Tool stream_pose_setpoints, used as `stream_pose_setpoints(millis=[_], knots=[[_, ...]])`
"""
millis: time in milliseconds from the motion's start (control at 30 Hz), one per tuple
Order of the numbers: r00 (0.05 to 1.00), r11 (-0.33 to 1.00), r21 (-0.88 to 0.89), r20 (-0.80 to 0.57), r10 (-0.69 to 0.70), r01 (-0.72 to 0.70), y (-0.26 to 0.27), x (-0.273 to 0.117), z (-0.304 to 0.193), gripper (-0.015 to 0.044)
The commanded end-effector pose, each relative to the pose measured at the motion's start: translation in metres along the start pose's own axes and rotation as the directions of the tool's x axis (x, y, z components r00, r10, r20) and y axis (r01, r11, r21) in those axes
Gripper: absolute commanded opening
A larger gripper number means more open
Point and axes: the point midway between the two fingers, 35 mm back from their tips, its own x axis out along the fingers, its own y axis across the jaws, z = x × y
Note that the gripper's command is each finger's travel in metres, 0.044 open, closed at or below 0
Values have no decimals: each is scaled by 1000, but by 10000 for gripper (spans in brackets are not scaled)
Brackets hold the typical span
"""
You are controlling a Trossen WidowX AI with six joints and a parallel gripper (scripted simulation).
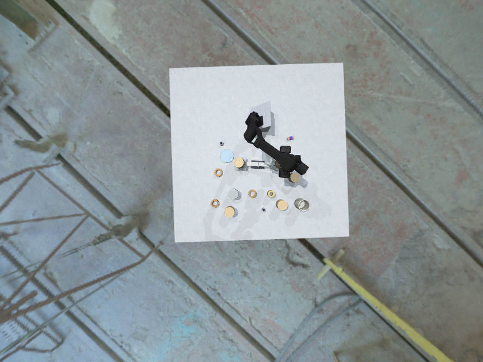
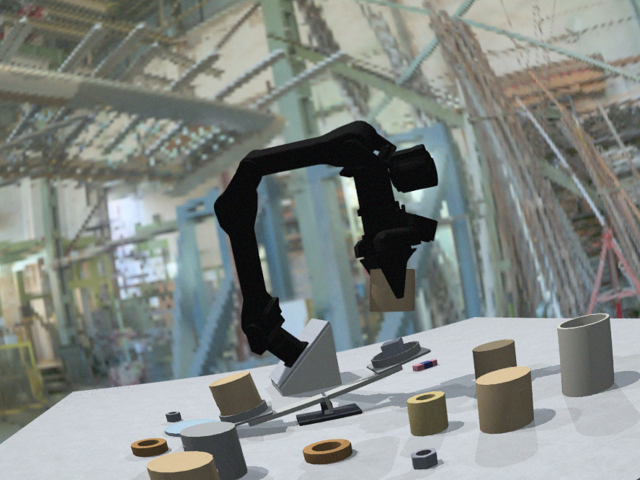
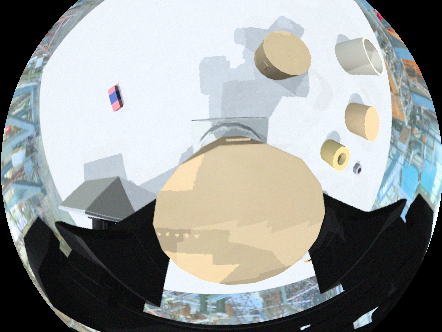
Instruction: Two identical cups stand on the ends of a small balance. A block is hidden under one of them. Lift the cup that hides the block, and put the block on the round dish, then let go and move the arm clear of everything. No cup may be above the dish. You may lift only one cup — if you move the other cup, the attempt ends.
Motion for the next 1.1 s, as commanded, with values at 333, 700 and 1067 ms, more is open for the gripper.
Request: stream_pose_setpoints(millis=[333, 700, 1067], knots=[[1000, 1000, 0, 1, -1, 1, 0, 0, 0, 0], [1000, 1000, 0, 1, -1, 1, 0, 0, 0, 0], [1000, 1000, -12, 15, 7, -7, 17, 15, 28, 0]])
